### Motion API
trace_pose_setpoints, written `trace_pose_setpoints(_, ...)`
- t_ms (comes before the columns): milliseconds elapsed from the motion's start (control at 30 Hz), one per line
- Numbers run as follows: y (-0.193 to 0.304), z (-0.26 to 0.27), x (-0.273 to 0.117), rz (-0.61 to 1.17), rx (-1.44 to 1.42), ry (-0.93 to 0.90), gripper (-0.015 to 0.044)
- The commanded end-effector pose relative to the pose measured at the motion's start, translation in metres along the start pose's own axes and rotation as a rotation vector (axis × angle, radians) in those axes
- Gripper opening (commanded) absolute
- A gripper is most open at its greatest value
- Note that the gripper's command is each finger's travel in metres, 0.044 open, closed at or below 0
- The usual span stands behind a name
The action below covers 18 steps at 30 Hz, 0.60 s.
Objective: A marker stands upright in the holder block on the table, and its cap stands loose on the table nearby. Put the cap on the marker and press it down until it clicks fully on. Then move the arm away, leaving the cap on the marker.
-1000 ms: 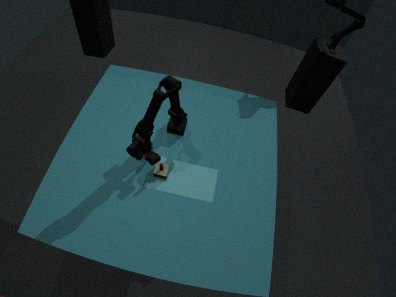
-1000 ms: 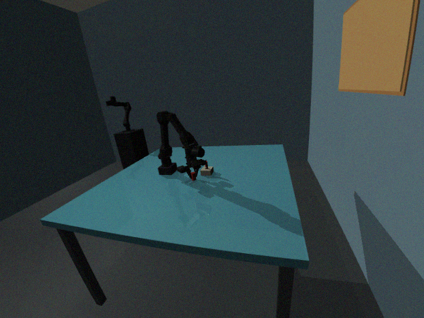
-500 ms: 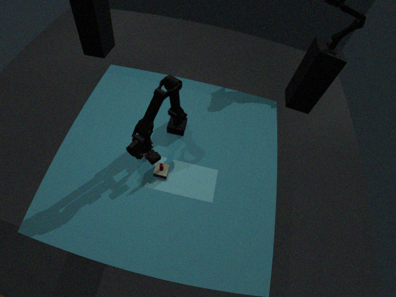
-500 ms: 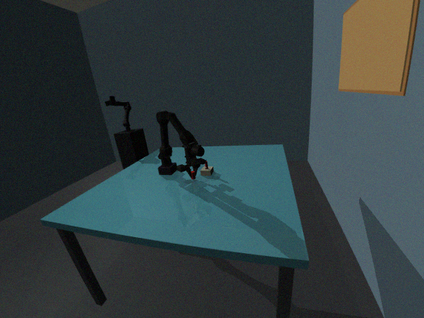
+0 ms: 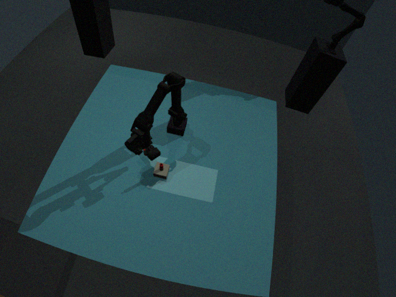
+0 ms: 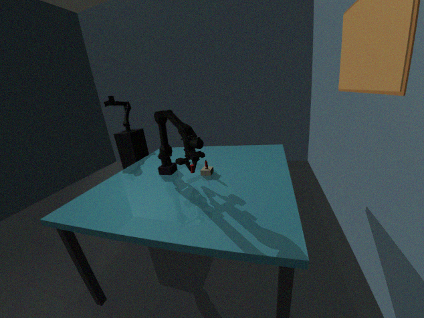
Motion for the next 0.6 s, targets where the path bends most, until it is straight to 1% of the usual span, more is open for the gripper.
trace_pose_setpoints(0,0.0,0.001,-0.007,0.001,0.006,-0.002,0.0)
trace_pose_setpoints(567,-0.004,0.056,-0.035,0.001,0.006,-0.008,0.0)
Point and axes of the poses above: the point midway between the two fingers, 35 mm back from their tips, its own x axis out along the fingers, its own z axis across the jaws, y = z × x, the point moved 3 cm from there along -x, back along the fingers, and after that the axes turned 1 degree about -x, right-handed, at the moved point
